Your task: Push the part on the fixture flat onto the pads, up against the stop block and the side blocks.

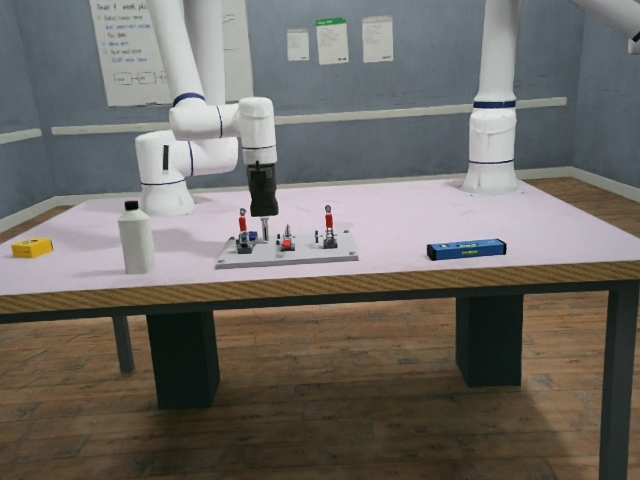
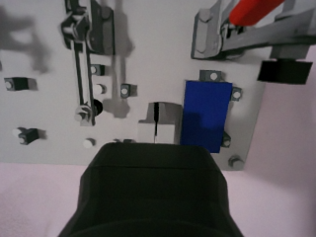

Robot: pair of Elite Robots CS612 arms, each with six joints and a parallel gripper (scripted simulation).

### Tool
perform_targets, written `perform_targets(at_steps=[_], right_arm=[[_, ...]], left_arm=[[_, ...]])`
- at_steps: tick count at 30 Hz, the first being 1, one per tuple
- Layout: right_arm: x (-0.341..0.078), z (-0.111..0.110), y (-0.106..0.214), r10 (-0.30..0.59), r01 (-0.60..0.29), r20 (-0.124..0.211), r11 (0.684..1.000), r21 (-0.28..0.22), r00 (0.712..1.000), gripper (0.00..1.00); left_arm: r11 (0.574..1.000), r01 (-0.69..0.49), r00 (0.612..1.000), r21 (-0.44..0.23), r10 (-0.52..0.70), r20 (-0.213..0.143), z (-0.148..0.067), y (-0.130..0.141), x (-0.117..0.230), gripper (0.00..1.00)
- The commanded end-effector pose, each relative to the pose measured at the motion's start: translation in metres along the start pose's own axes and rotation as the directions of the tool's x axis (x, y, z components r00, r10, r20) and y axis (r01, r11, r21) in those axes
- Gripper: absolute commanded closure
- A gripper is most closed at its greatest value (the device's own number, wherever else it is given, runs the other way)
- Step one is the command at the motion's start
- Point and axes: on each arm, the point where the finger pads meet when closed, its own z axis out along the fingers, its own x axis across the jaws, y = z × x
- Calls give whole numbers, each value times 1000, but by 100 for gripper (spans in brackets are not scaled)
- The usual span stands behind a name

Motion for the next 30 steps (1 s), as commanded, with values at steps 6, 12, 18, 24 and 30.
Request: perform_targets(at_steps=[6,12,18,24,30], right_arm=[[2,-1,-1,0,0,1,1000,2,1000,100],[4,-1,-1,0,0,1,1000,2,1000,100],[4,-1,-1,0,0,1,1000,2,1000,100],[4,-1,-1,0,0,1,1000,2,1000,100],[4,-1,-1,0,0,1,1000,2,1000,100]], left_arm=[[1000,0,1000,-2,0,0,-1,1,0,0],[1000,0,1000,-2,0,0,-1,1,0,0],[1000,0,1000,-2,0,0,-1,1,0,0],[1000,0,1000,-2,0,0,-1,1,0,0],[1000,0,1000,-2,0,0,-1,1,0,0]])
